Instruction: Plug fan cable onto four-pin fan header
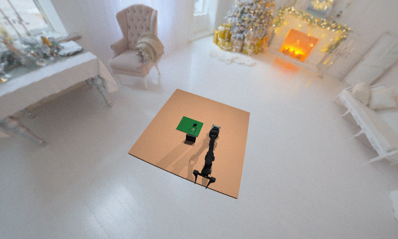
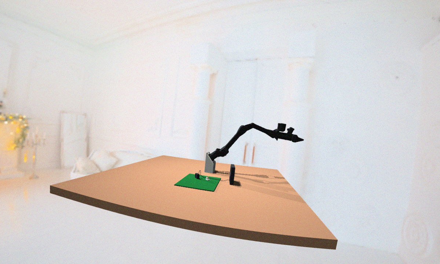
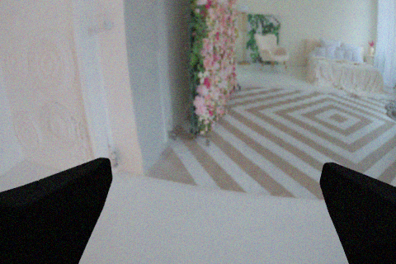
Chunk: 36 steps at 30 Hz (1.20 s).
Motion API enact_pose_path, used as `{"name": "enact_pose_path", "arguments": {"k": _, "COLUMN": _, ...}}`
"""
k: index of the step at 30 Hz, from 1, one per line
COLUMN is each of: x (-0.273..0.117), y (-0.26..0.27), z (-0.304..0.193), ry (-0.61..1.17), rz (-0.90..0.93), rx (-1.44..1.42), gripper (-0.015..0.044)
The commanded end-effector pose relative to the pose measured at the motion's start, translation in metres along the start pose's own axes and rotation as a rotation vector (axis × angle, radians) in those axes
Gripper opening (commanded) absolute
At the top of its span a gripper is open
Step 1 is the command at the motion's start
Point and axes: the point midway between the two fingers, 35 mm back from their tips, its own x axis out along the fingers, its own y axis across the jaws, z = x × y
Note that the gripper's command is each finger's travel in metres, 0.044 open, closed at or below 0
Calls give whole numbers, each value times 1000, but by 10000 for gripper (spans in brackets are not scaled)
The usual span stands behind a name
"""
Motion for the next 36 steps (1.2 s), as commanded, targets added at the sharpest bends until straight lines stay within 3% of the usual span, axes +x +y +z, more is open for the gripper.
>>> {"name": "enact_pose_path", "arguments": {"k": 1, "x": 10, "y": -34, "z": -63, "ry": 154, "rz": -41, "rx": -211, "gripper": 440}}
{"name": "enact_pose_path", "arguments": {"k": 9, "x": 5, "y": -115, "z": -149, "ry": 410, "rz": -115, "rx": -471, "gripper": 440}}
{"name": "enact_pose_path", "arguments": {"k": 18, "x": -35, "y": -223, "z": -215, "ry": 703, "rz": -205, "rx": -657, "gripper": 440}}
{"name": "enact_pose_path", "arguments": {"k": 26, "x": -96, "y": -318, "z": -249, "ry": 956, "rz": -289, "rx": -736, "gripper": 440}}
{"name": "enact_pose_path", "arguments": {"k": 36, "x": -201, "y": -417, "z": -272, "ry": 1269, "rz": -384, "rx": -723, "gripper": 440}}
